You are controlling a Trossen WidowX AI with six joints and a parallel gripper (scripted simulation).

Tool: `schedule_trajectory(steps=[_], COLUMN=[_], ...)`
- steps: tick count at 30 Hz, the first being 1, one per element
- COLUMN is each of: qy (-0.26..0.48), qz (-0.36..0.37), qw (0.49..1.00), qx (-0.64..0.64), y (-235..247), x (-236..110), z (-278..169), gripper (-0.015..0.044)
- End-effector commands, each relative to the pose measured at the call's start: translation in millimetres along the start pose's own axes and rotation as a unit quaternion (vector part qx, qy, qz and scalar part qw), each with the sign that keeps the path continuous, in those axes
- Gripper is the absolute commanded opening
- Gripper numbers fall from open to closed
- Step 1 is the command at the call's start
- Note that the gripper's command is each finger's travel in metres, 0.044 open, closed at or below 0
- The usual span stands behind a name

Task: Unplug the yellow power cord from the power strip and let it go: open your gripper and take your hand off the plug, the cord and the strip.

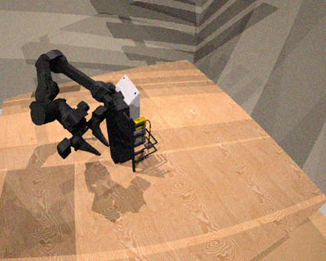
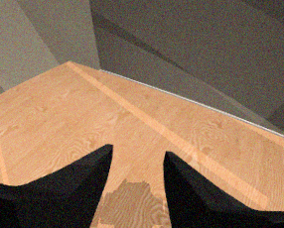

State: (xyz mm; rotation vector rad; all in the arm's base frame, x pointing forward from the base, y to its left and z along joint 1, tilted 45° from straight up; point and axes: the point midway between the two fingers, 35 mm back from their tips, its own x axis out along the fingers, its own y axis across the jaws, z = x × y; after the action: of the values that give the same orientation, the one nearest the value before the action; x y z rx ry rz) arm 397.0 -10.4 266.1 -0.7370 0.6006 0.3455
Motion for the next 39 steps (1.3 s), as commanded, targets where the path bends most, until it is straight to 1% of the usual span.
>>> schedule_trajectory(steps=[1, 6, 10, 13, 17, 20, 21, 25, 27, 29, 31, 32, 33, 34, 39], qy=[0.003, 0.016, 0.054, 0.094, 0.148, 0.156, 0.175, 0.266, 0.322, 0.387, 0.447, 0.467, 0.479, 0.482, 0.482], qz=[0.015, 0.050, 0.103, 0.149, 0.203, 0.205, 0.212, 0.237, 0.249, 0.258, 0.260, 0.258, 0.257, 0.256, 0.256], qw=[0.999, 0.998, 0.993, 0.979, 0.948, 0.948, 0.940, 0.897, 0.861, 0.805, 0.735, 0.705, 0.686, 0.680, 0.680], qx=[0.038, 0.031, -0.032, -0.103, -0.197, -0.190, -0.200, -0.259, -0.306, -0.369, -0.439, -0.467, -0.483, -0.489, -0.489], y=[17, 50, 98, 139, 186, 198, 206, 239, 255, 270, 280, 283, 284, 285, 285], x=[14, 26, 37, 43, 45, 47, 49, 53, 51, 46, 38, 35, 33, 32, 32], z=[16, 31, 34, 28, 15, 14, 7, -26, -48, -72, -94, -101, -104, -106, -106], gripper=[0.0160, 0.0160, 0.0160, 0.0160, 0.0160, 0.0160, 0.0160, 0.0160, 0.0160, 0.0160, 0.0160, 0.0160, 0.0160, 0.0160, 0.0160])
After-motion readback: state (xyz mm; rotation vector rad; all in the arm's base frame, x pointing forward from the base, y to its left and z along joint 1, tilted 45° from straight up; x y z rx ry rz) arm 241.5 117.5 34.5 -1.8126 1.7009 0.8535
